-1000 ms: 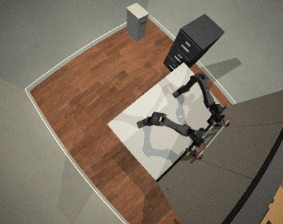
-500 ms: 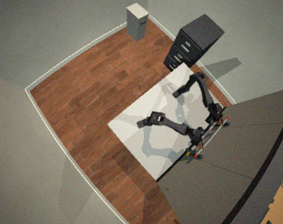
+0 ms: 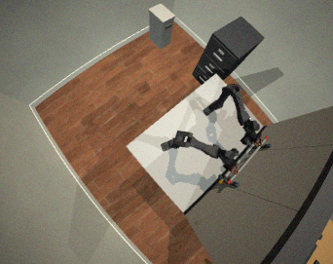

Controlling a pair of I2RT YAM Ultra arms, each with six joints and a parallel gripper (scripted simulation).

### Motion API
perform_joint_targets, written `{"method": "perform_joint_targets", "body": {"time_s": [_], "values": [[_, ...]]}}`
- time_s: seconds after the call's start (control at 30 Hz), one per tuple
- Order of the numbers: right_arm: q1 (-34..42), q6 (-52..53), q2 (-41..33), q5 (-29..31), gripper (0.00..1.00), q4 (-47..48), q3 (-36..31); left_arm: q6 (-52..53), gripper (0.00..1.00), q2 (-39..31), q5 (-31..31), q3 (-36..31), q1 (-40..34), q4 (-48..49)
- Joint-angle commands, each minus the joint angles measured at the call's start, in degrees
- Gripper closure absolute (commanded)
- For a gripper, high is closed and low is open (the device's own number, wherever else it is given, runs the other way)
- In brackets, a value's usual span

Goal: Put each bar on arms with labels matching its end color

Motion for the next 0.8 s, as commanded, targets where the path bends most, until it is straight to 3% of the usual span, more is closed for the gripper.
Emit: {"method": "perform_joint_targets", "body": {"time_s": [0.0, 0.77], "values": [[0.6, -1.9, -2.7, 0.9, 1.00, 3.5, 0.0, 1.2, 1.00, -2.8, -1.0, 0.1, -0.6, 3.5], [1.9, -1.9, -5.0, 2.2, 1.00, 5.2, -4.1, 1.2, 1.00, -5.6, -1.9, -4.1, -1.4, 4.9]]}}
